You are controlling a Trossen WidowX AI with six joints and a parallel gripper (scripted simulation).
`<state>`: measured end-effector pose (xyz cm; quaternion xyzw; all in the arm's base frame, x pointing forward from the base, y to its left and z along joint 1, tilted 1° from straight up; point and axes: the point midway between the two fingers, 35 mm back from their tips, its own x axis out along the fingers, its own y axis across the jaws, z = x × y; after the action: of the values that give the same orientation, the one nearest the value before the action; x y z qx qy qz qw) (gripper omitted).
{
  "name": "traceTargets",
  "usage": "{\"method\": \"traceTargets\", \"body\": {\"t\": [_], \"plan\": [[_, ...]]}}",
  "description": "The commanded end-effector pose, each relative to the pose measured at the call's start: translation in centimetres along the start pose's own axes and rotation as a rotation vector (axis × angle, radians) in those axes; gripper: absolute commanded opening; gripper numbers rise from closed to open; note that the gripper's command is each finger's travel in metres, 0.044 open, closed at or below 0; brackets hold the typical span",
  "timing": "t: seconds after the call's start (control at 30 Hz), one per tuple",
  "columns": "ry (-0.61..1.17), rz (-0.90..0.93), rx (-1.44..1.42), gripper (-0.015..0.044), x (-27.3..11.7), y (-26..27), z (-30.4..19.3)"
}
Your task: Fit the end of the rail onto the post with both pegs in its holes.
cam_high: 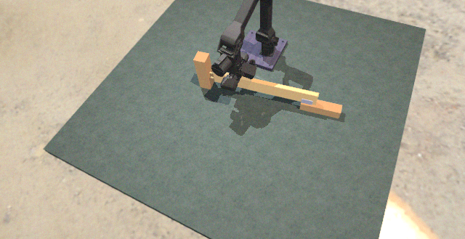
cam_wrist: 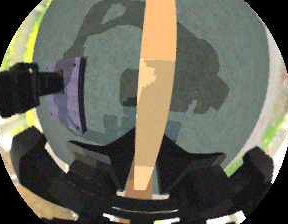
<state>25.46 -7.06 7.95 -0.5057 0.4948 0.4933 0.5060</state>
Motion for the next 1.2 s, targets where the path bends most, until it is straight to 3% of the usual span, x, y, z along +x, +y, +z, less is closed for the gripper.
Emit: {"method": "traceTargets", "body": {"t": [0.0, 1.17], "plan": [[0.004, -0.008, -0.001, 0.0, -0.2, -0.2, -0.3], [0.005, -0.008, -0.001, 0.0, -0.2, -0.2, -1.4]]}}
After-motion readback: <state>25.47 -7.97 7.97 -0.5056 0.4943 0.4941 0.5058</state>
